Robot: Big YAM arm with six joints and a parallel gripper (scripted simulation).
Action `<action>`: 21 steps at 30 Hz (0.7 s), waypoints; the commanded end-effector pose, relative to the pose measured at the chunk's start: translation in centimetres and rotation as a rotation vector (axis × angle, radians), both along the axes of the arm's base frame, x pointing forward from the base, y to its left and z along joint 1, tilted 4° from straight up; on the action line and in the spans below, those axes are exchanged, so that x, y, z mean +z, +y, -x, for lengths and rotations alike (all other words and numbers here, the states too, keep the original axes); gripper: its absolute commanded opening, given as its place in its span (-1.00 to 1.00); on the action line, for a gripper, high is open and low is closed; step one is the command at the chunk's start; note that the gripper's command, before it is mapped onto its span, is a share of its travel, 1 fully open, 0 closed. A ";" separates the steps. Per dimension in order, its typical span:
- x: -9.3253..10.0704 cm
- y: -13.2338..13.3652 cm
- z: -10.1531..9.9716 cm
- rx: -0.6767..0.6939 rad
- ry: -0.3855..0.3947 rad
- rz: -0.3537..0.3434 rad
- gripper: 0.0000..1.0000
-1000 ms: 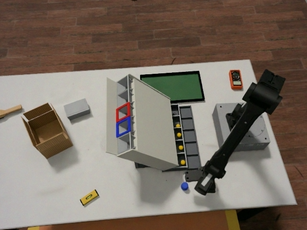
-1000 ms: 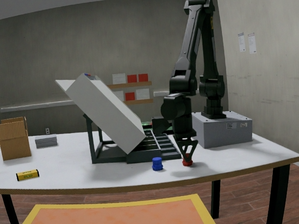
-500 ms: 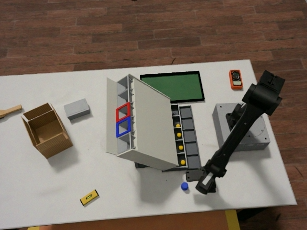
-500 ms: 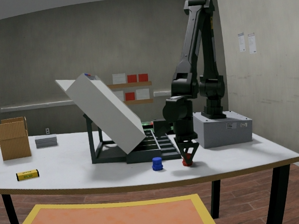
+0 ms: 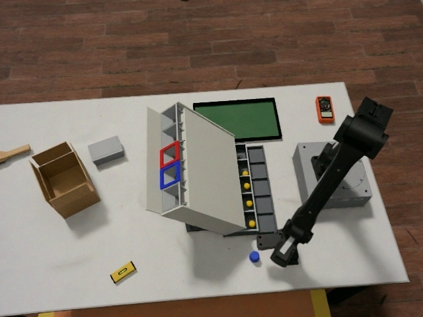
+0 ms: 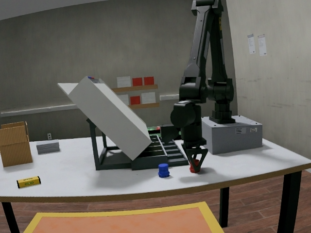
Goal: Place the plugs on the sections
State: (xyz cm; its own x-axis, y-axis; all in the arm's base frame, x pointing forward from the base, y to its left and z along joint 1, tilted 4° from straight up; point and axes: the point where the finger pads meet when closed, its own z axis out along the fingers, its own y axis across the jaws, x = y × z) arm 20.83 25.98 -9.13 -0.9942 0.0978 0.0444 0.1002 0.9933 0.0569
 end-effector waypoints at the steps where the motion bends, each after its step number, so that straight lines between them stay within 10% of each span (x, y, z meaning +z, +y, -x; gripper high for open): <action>1: -0.5 0.1 0.6 0.000 0.001 0.002 0.73; 5: -0.5 0.1 0.6 -0.004 0.000 0.001 0.73; 6: 0.1 0.2 -0.2 -0.004 -0.008 -0.008 -1.00; 21: 0.1 0.2 -0.2 -0.004 -0.008 -0.008 -1.00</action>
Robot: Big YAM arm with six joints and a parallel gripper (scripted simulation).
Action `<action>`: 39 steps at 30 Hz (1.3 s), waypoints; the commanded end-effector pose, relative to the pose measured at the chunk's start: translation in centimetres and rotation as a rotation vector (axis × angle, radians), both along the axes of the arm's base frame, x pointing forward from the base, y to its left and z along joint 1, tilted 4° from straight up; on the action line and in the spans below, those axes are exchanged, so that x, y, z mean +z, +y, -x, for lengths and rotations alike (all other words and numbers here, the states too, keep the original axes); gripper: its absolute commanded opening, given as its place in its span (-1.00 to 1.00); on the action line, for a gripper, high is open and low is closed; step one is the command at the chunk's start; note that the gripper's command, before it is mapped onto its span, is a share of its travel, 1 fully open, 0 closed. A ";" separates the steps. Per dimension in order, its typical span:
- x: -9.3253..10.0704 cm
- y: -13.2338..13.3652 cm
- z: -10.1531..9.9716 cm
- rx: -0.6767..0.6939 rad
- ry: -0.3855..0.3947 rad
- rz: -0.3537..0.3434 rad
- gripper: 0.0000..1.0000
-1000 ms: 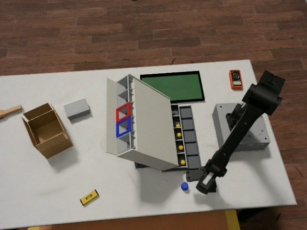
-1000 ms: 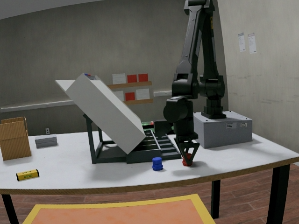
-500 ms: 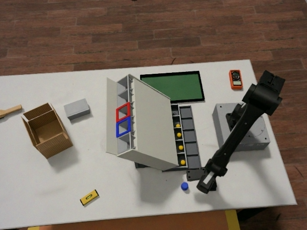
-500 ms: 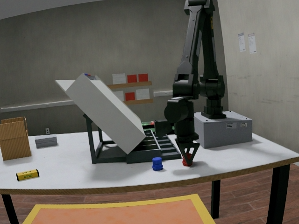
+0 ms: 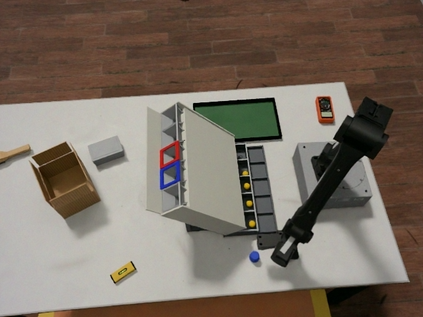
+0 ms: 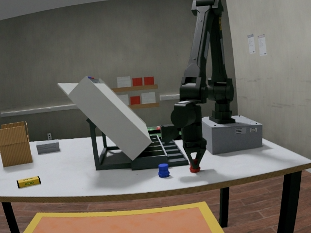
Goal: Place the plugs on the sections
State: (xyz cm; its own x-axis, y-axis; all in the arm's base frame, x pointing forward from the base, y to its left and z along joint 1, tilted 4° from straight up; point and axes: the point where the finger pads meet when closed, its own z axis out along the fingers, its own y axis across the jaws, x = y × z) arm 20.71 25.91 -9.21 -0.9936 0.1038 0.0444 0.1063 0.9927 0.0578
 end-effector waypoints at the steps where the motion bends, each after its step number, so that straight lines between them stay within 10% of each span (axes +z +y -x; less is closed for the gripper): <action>1: 0.2 0.3 -0.3 0.002 -0.008 -0.007 -1.00; 18: 0.2 0.3 -0.3 0.000 -0.007 -0.007 -1.00; 33: 12.0 -0.3 -0.8 0.000 -0.007 -0.007 -1.00; 39: 12.0 -0.3 -0.8 0.009 -0.003 -0.003 -1.00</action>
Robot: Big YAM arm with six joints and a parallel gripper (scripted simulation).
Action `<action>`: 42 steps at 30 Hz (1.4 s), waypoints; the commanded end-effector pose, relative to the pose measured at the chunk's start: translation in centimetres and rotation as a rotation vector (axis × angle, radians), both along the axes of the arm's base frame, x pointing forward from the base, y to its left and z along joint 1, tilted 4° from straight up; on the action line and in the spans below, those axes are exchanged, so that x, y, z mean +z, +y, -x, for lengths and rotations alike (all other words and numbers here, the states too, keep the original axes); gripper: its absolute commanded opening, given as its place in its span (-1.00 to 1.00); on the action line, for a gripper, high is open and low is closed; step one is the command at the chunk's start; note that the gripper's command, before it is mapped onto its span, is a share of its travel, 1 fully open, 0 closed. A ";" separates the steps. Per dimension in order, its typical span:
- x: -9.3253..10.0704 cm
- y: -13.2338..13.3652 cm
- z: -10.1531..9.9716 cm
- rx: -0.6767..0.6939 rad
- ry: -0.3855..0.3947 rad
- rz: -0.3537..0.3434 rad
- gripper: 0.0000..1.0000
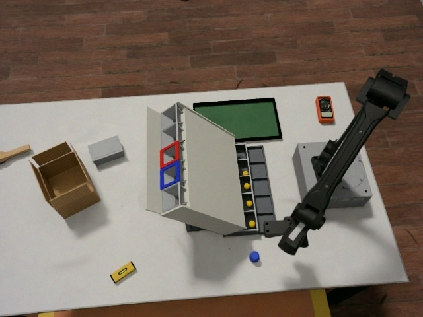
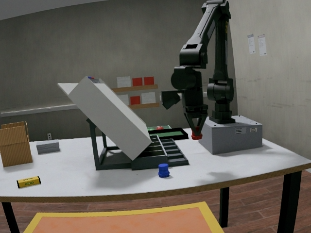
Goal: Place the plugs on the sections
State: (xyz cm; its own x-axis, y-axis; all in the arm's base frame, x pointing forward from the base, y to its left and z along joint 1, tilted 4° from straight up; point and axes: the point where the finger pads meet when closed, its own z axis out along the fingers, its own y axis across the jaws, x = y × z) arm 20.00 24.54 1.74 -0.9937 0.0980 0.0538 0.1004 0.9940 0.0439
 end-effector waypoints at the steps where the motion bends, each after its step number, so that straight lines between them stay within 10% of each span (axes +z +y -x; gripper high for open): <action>1: 1.0 1.1 -1.5 0.005 -0.012 -0.015 -1.00; 42: 1.1 1.2 -1.5 0.027 0.020 0.023 -1.00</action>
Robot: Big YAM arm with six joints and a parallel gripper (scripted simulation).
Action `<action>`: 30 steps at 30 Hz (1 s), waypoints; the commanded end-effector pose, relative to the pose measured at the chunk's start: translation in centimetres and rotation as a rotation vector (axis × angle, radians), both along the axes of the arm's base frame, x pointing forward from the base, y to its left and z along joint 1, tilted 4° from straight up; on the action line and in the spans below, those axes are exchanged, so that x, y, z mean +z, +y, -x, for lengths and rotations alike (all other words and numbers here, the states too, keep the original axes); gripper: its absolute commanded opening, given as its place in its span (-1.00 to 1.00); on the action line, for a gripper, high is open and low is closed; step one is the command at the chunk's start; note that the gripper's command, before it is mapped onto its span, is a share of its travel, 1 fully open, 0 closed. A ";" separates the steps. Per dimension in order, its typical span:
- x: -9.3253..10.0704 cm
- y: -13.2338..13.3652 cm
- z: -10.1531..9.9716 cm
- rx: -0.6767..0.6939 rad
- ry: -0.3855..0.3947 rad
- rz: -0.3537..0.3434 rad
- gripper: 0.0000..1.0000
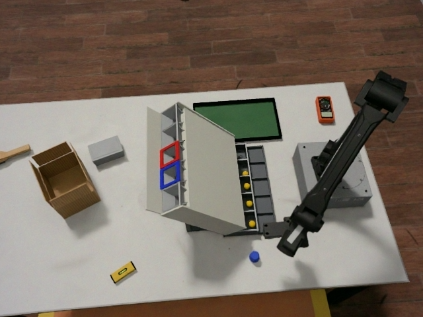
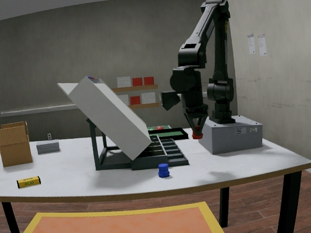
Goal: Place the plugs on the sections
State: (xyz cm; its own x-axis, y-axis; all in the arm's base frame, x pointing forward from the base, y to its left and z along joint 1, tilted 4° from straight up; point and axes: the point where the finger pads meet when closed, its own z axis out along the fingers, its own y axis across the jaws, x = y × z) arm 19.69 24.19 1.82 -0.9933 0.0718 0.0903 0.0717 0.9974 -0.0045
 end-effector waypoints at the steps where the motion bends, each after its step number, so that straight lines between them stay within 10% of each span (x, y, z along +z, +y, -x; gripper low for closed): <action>1: 1.0 1.6 -1.8 -0.002 -0.020 -0.021 -1.00; 30: 1.3 1.9 -2.3 0.000 -0.027 -0.032 -1.00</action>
State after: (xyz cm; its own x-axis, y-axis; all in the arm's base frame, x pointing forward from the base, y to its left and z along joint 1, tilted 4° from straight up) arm 19.93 24.46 1.82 -0.9941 0.0668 0.0857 0.0672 0.9977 0.0021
